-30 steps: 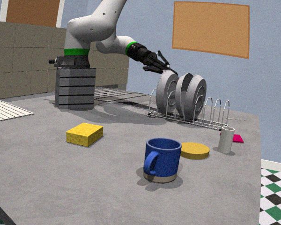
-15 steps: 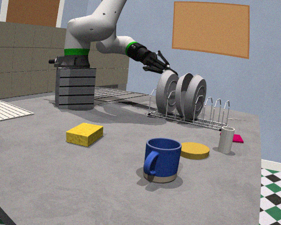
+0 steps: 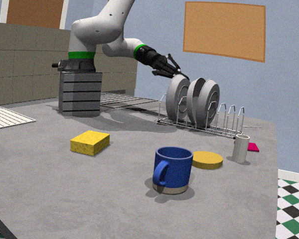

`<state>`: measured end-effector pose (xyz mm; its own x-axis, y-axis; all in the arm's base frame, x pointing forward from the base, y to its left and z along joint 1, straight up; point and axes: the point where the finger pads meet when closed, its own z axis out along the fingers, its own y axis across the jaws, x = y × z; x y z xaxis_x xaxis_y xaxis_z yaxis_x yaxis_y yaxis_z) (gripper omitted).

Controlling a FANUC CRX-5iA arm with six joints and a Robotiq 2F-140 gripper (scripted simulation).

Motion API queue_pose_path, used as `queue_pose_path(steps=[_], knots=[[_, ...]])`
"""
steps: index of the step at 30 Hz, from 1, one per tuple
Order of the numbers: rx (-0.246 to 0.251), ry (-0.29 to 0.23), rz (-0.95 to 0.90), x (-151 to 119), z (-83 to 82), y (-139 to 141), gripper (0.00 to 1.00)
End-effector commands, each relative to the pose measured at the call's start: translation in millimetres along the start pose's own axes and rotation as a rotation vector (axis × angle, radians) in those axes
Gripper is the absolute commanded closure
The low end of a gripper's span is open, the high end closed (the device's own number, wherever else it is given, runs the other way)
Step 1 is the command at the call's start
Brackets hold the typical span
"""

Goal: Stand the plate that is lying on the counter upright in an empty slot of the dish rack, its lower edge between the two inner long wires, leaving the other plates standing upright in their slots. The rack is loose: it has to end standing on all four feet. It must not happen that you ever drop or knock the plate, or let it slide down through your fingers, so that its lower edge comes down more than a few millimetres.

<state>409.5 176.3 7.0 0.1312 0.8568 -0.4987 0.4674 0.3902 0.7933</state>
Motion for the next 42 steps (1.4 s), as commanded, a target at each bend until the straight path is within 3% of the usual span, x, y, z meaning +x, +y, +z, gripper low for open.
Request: queue_pose_path(steps=[1,2,3,42], knots=[[-0.001,0.0,0.001,0.0,-0.1,0.4,0.9],[-0.001,0.0,0.001,0.0,-0.1,0.4,0.9],[-0.001,0.0,0.001,0.0,-0.1,0.4,0.78],[-0.001,0.0,0.001,0.0,-0.1,0.4,0.78]])
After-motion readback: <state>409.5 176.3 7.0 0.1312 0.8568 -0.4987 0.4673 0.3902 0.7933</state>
